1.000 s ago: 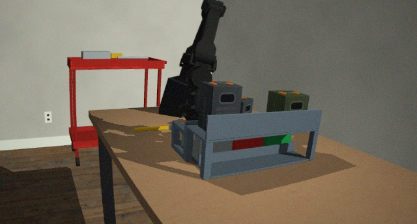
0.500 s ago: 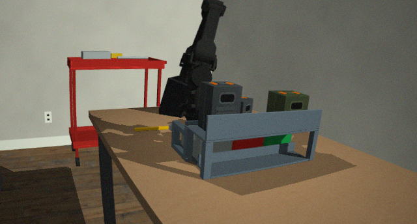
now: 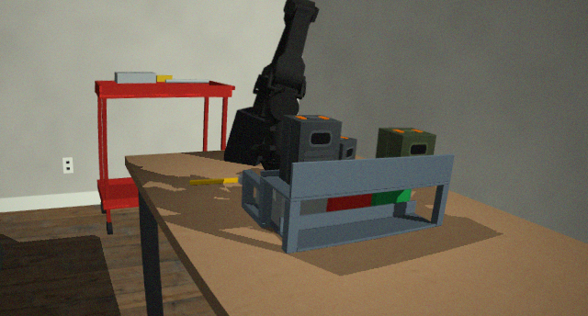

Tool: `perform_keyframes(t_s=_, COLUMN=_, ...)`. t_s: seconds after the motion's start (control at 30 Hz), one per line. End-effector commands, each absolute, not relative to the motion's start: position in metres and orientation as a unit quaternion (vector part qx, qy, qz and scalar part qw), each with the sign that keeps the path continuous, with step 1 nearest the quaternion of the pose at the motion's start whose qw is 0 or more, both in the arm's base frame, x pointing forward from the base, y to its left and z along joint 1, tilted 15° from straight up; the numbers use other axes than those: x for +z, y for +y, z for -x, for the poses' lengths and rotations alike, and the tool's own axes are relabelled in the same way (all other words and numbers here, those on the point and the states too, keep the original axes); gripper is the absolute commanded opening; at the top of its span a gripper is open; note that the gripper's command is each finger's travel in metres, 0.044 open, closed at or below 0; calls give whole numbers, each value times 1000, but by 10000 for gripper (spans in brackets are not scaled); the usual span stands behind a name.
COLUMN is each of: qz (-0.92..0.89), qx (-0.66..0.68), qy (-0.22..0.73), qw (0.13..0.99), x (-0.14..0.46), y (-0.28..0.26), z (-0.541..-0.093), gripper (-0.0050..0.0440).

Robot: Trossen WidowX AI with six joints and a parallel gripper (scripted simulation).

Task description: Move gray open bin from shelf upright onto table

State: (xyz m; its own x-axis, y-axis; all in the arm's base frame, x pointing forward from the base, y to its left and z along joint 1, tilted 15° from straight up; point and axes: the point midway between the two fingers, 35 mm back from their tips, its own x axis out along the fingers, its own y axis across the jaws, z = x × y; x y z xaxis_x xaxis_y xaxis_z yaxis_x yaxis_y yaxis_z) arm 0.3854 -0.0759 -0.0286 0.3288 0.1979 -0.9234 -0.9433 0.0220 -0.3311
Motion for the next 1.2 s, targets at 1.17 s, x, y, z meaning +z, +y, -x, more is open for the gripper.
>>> perform_keyframes(t_s=1.17, qz=542, qx=445, qy=343, qw=625, x=-3, y=-82, z=-391, gripper=0)
